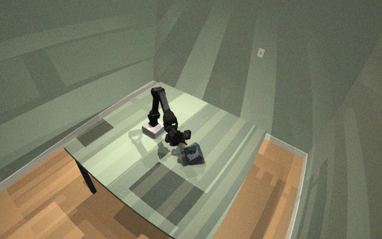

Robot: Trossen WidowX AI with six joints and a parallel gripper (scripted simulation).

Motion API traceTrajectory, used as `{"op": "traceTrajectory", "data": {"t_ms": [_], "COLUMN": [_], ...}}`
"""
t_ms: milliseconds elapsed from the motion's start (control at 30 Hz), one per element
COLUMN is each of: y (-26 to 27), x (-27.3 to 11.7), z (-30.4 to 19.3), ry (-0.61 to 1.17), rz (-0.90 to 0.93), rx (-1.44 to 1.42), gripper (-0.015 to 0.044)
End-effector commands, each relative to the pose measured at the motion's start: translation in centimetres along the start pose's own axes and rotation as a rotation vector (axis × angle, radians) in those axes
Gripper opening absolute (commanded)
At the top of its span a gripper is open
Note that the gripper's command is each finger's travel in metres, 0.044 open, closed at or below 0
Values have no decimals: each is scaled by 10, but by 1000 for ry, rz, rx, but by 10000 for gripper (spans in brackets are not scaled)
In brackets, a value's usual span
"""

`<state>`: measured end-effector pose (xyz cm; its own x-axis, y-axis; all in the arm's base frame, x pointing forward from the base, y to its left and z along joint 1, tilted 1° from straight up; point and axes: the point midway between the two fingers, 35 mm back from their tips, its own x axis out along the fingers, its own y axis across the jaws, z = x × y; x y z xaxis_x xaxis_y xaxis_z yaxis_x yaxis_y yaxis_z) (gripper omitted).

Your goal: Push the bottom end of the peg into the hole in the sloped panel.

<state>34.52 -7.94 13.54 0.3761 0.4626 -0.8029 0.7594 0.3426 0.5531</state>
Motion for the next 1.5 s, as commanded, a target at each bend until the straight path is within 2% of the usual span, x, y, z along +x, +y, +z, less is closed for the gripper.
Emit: {"op": "traceTrajectory", "data": {"t_ms": [0,433,1467], "y": [-1,-5,-3], "x": [-5,-15,32], "z": [5,17,28], "ry": [-5,-18,-26], "rz": [24,71,109], "rx": [30,94,127], "gripper": [0,0,0]}}
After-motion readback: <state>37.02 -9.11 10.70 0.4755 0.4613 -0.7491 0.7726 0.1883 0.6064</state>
